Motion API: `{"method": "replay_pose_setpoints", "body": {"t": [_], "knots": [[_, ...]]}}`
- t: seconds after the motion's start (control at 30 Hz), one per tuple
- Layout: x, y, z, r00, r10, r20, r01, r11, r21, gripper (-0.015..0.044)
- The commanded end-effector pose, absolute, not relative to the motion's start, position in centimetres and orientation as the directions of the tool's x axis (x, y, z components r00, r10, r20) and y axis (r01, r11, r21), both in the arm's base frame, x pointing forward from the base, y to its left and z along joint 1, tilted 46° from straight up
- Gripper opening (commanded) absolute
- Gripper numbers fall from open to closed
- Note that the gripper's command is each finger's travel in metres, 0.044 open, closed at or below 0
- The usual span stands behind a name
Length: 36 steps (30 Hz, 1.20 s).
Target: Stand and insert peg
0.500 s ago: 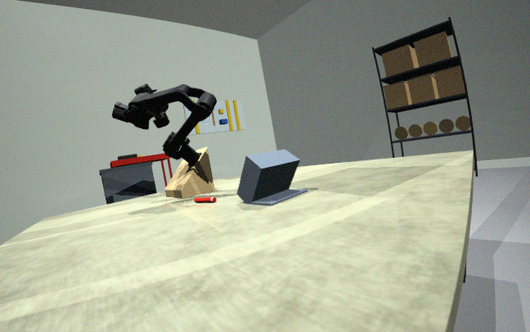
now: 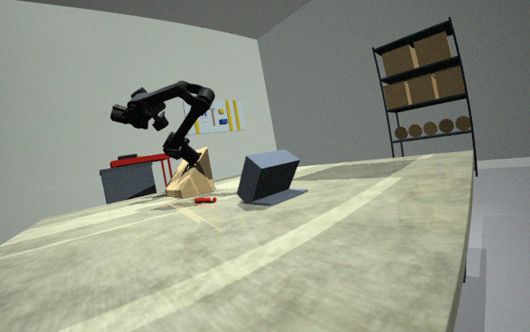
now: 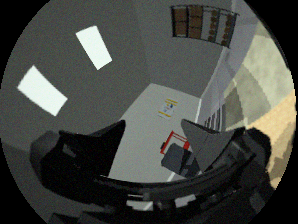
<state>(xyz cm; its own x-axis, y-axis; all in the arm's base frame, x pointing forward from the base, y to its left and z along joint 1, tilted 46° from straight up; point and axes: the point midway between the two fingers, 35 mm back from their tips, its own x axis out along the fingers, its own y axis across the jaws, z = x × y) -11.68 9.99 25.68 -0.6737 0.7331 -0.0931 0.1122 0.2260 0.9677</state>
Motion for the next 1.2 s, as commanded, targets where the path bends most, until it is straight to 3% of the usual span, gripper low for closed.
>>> {"method": "replay_pose_setpoints", "body": {"t": [0.0, 0.6, 1.17], "knots": [[-12.9, 8.8, 25.7, -0.722, 0.683, -0.109, 0.023, 0.18, 0.983, 0.044], [-16.7, 1.4, 25.5, -0.91, 0.373, -0.18, -0.251, -0.151, 0.956, 0.044], [-17.3, -6.0, 25.1, -0.961, 0.086, -0.263, -0.271, -0.477, 0.836, 0.044]]}}
